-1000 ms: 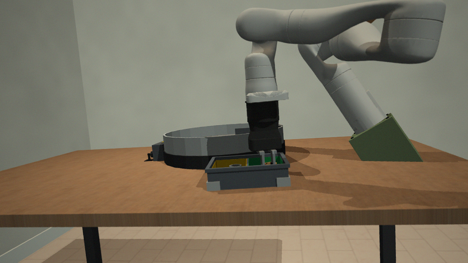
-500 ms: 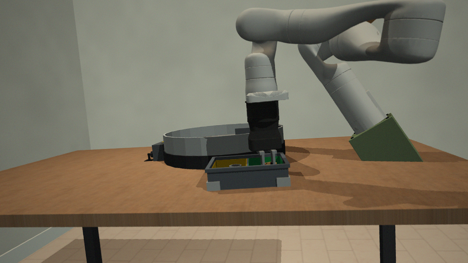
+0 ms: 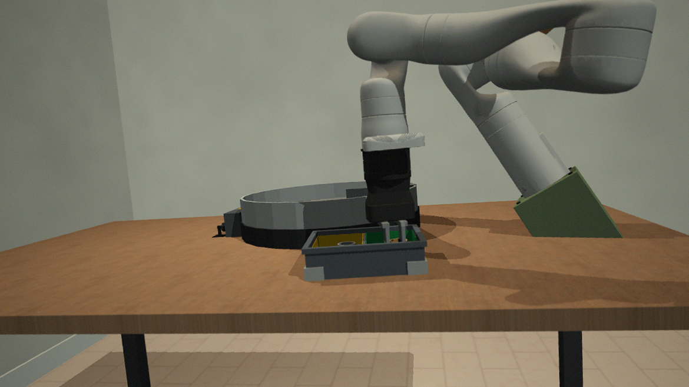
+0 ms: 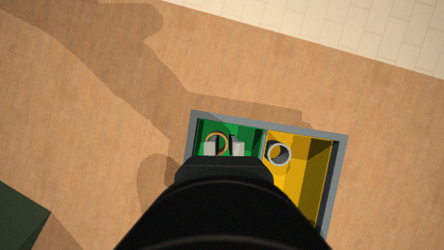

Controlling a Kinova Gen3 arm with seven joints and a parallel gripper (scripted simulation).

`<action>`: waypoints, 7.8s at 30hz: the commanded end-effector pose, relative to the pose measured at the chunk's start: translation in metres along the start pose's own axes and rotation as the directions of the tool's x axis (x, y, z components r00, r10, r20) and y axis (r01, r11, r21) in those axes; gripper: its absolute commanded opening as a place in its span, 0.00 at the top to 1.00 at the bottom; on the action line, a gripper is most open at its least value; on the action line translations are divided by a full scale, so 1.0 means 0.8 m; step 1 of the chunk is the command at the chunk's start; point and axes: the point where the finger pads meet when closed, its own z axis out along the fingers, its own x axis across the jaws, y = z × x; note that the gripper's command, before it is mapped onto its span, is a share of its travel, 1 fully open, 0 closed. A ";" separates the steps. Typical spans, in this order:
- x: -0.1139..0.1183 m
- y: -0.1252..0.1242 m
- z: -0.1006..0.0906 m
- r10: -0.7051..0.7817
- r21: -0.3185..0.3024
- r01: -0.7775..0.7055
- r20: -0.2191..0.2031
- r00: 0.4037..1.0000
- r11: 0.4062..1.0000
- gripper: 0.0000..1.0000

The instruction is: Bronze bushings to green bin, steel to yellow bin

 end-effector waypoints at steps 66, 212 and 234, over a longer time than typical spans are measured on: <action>0.002 0.000 -0.016 0.000 0.001 0.000 -0.001 1.000 1.000 0.58; 0.001 0.000 -0.176 -0.001 0.000 0.001 -0.001 1.000 1.000 0.58; -0.022 0.133 -0.167 -0.001 0.000 0.001 -0.001 1.000 1.000 0.60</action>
